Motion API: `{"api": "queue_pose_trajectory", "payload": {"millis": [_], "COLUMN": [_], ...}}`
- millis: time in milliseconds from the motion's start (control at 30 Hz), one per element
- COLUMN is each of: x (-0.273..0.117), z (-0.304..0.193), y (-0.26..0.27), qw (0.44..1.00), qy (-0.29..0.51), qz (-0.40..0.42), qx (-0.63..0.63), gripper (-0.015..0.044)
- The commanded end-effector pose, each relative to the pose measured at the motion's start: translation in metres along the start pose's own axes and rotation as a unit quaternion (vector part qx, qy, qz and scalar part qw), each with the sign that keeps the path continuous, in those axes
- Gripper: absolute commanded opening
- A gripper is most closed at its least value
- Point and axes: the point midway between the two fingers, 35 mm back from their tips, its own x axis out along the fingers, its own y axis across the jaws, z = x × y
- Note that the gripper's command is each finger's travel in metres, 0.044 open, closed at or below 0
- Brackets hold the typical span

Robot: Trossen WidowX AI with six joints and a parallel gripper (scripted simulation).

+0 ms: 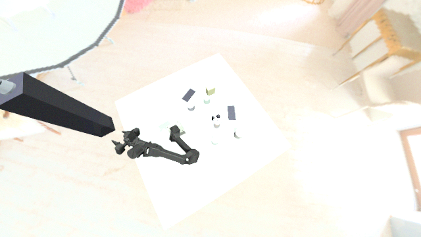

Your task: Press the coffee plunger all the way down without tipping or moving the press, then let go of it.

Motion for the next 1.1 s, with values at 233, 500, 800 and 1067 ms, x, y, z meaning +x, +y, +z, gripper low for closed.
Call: {"api": "queue_pose_trajectory", "payload": {"millis": [233, 500, 800, 1067], "x": [-0.006, -0.05, -0.145, -0.245], "z": [0.068, 0.165, 0.243, 0.263], "y": [-0.031, -0.097, -0.179, -0.244], "qw": [0.992, 0.943, 0.826, 0.691], "qy": [-0.113, -0.276, -0.412, -0.45], "qz": [-0.053, -0.183, -0.38, -0.564], "qx": [-0.02, -0.034, -0.054, -0.039], "gripper": [0.044, 0.044, 0.044, 0.044]}}
